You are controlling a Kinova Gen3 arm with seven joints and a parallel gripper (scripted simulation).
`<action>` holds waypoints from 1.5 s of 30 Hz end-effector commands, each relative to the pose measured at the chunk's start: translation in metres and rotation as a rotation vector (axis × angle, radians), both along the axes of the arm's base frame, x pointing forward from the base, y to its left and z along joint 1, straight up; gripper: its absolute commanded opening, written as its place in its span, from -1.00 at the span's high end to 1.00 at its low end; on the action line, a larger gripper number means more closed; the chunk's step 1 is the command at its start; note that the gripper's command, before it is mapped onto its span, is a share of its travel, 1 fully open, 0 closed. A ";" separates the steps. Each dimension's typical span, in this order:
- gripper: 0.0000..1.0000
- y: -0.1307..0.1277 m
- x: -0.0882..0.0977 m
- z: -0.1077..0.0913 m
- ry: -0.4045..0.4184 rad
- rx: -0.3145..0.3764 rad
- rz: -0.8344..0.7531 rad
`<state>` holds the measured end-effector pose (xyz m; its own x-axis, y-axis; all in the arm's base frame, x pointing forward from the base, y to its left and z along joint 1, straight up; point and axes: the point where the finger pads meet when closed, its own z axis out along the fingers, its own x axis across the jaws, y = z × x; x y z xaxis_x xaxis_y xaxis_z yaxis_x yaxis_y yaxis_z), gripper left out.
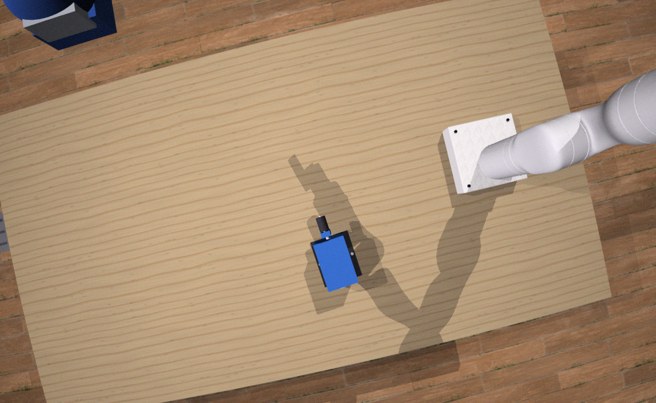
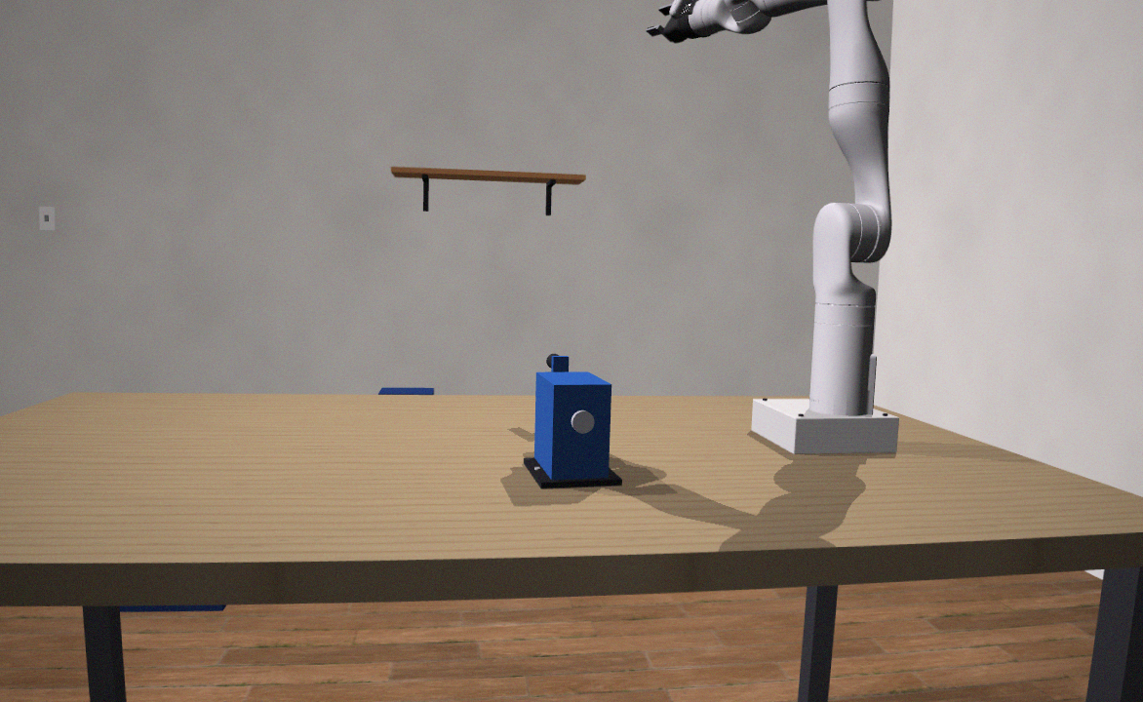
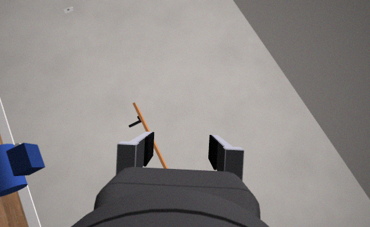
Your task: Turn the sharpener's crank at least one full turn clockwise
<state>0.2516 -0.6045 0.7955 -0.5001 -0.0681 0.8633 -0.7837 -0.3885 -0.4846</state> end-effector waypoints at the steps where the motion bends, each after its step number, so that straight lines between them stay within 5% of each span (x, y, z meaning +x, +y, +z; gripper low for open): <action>1: -1.00 0.001 0.001 0.002 -0.001 -0.002 0.001; 20: -1.00 0.001 0.001 0.002 -0.001 -0.002 0.001; 21: -1.00 0.008 0.036 -0.021 0.044 0.035 0.051; 45: -1.00 0.008 0.036 -0.021 0.044 0.035 0.051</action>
<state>0.2832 -0.5998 0.7721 -0.4588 -0.1183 0.8806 -0.7848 -0.4107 -0.4641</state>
